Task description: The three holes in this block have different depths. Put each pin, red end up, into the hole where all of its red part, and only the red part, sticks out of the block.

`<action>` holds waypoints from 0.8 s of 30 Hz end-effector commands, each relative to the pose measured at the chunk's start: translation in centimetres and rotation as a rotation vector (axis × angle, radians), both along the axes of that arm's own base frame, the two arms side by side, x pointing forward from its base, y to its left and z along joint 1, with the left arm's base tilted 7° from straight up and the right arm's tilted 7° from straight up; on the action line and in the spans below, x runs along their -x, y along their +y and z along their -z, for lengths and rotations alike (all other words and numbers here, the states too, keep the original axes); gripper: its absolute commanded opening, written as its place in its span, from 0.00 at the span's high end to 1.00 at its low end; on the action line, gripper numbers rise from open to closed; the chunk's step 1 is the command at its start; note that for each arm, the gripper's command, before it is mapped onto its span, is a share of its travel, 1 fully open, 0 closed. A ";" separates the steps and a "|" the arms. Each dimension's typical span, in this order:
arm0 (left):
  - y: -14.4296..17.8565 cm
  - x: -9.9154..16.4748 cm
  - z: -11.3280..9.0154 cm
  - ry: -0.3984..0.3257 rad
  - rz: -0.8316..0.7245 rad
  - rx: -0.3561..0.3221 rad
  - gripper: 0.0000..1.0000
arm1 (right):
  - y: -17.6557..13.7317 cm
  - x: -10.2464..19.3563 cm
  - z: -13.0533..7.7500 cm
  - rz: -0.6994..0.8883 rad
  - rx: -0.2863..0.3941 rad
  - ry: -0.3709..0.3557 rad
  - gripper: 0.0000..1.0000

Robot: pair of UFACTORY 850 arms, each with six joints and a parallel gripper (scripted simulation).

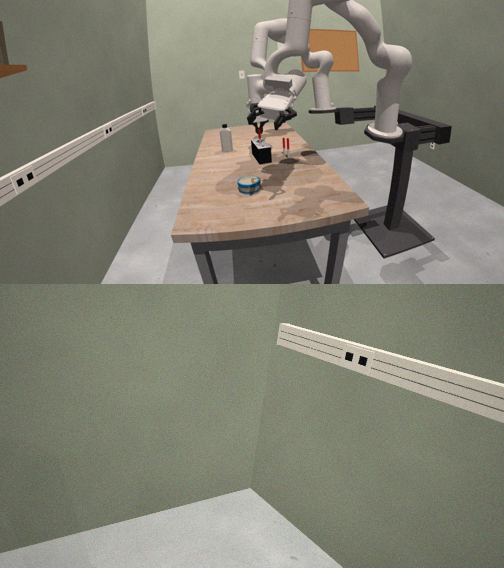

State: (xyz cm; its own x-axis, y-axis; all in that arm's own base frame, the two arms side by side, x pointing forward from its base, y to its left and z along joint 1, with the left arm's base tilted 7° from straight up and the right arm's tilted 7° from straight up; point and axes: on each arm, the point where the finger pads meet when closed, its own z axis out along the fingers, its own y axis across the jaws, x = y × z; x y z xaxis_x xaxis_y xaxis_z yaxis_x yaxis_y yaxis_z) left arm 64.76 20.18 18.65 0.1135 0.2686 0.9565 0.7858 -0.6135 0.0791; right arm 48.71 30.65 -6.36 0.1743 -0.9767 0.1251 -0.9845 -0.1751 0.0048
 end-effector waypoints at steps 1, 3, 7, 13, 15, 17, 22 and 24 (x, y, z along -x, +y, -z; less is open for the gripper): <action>0.0 -0.1 -0.1 -0.002 0.000 -0.001 0.00 | 0.1 -0.1 -0.1 0.000 -0.001 -0.002 1.00; 0.0 -0.1 -0.1 -0.002 0.000 -0.001 0.00 | 0.1 -0.1 -0.1 0.000 -0.001 -0.002 1.00; 0.0 -0.1 -0.1 -0.002 0.000 -0.001 0.00 | 0.1 -0.1 -0.5 0.000 -0.001 -0.002 1.00; 0.0 -0.1 -0.1 -0.002 0.000 -0.001 0.00 | 0.2 -0.1 -1.0 0.000 -0.001 -0.002 1.00; 0.0 -0.1 -0.1 -0.002 0.000 -0.001 0.00 | 0.2 -0.1 -1.1 0.000 -0.001 -0.002 1.00; 0.0 -0.1 -0.1 -0.002 0.000 -0.001 0.00 | 0.2 -0.1 -1.3 0.000 -0.001 -0.002 1.00; 0.0 -0.1 -0.1 -0.002 0.000 -0.001 0.00 | 0.2 -0.1 -1.6 -0.001 -0.001 -0.002 1.00; 0.0 -0.1 -0.1 -0.002 0.000 -0.001 0.00 | 0.2 0.0 -1.7 -0.001 -0.001 -0.002 1.00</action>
